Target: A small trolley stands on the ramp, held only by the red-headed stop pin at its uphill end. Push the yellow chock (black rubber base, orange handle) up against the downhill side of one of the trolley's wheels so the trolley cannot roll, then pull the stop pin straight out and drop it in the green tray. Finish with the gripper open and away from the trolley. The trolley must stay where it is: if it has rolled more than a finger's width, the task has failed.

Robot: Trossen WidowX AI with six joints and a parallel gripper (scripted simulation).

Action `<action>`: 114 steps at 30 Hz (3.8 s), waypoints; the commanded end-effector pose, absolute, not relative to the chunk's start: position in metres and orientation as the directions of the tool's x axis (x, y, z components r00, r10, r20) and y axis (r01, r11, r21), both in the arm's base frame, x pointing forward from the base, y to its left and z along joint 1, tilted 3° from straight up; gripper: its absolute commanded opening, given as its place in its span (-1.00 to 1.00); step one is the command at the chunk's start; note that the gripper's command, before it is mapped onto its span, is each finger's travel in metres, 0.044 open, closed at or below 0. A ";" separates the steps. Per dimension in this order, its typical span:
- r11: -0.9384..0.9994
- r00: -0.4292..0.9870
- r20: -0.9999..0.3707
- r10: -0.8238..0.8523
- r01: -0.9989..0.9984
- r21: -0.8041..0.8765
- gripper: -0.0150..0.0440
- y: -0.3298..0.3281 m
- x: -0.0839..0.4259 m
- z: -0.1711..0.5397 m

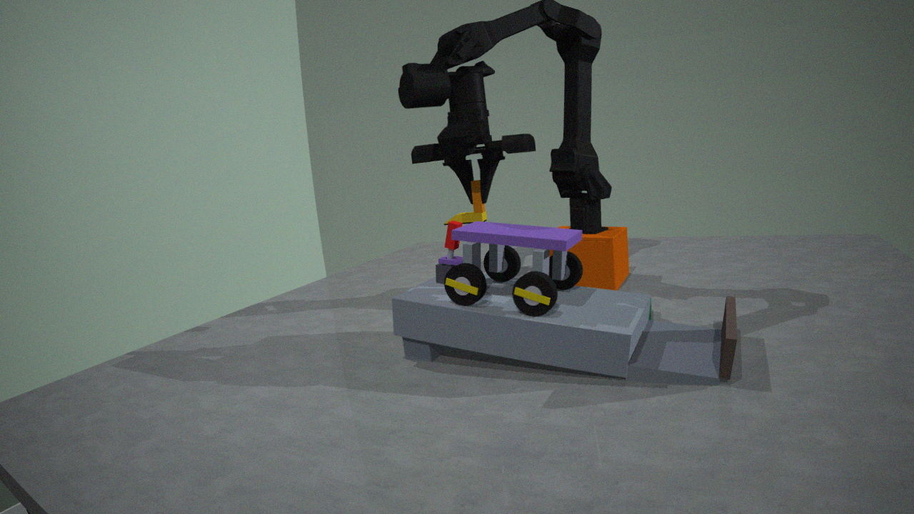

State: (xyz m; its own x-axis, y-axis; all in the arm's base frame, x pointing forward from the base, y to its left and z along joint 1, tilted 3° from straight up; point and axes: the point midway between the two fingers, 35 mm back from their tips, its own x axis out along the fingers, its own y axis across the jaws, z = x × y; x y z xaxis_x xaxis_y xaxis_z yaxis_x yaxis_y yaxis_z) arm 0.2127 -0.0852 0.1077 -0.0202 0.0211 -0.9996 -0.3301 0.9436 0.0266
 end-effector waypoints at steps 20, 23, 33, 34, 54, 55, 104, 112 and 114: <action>0.982 -0.022 -0.999 0.027 -0.185 0.031 -0.49 -0.045 0.215 0.105; 0.982 -0.022 -0.999 0.028 -0.185 0.032 -0.49 -0.034 0.216 0.104; 0.982 -0.022 -0.999 0.032 -0.185 0.035 -0.49 0.004 0.219 0.102; 0.982 -0.022 -0.999 0.032 -0.185 0.035 -0.49 0.007 0.219 0.102; 0.982 -0.021 -0.999 0.039 -0.185 0.042 -0.49 0.082 0.222 0.102; 0.982 -0.021 -0.999 0.039 -0.185 0.043 -0.49 0.086 0.222 0.102; 0.981 0.001 -0.998 -0.058 -0.186 -0.057 -0.49 0.204 0.253 0.093; 0.981 0.001 -0.998 -0.058 -0.186 -0.057 -0.49 0.204 0.252 0.081; 0.981 0.001 -0.998 -0.058 -0.186 -0.057 -0.49 0.204 0.253 0.077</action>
